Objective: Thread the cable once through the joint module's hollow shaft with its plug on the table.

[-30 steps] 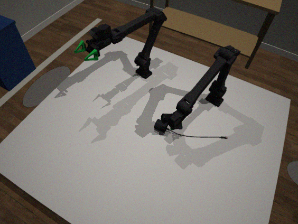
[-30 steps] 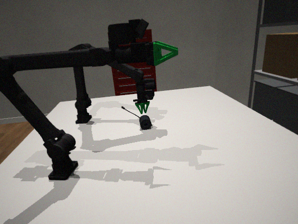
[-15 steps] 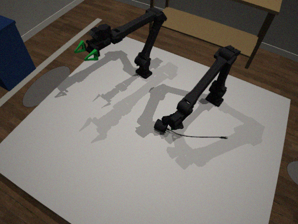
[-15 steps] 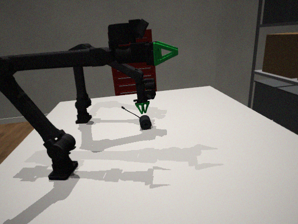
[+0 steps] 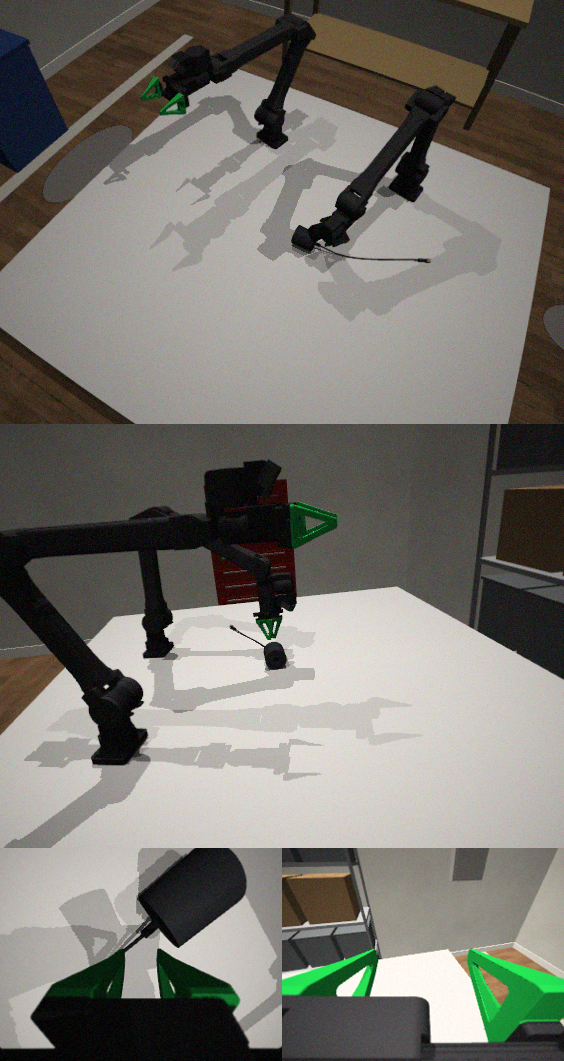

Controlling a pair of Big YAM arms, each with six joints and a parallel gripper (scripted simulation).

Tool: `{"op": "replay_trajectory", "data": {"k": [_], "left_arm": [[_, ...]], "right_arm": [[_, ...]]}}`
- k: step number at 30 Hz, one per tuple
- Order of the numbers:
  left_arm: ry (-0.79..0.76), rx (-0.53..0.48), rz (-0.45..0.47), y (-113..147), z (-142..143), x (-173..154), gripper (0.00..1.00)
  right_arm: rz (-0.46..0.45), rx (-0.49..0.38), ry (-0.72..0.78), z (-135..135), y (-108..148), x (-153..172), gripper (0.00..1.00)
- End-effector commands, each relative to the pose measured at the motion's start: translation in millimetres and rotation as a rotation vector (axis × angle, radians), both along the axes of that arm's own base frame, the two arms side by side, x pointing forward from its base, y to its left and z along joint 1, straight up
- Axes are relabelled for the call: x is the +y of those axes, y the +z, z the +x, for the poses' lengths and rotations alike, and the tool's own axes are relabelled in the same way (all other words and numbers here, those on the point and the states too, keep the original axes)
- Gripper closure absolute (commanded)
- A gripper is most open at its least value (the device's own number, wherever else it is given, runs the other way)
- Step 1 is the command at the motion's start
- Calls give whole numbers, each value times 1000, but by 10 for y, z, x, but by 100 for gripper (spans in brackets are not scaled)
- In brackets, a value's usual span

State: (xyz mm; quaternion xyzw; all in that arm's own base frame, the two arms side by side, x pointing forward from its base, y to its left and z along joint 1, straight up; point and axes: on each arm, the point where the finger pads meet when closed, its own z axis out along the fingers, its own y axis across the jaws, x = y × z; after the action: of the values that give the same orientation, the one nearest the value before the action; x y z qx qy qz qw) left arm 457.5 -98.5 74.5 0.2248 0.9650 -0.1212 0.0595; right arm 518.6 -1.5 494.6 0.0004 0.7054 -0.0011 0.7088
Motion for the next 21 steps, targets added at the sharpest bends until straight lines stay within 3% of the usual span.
{"op": "replay_trajectory", "data": {"k": [1,4,6,11,21], "left_arm": [[87,-21,-16,125,38,19,68],[104,-22,-18,138,59,39,68],[123,-57,-30,283,219,22,68],[194,4,-32,118,38,49,68],[309,24,-53,153,77,53,68]], "right_arm": [[9,-14,10,6,103,47,4],[9,-14,10,6,103,47,4],[9,-14,10,6,103,47,4],[9,-14,10,6,103,47,4],[9,-14,10,6,103,47,4]]}}
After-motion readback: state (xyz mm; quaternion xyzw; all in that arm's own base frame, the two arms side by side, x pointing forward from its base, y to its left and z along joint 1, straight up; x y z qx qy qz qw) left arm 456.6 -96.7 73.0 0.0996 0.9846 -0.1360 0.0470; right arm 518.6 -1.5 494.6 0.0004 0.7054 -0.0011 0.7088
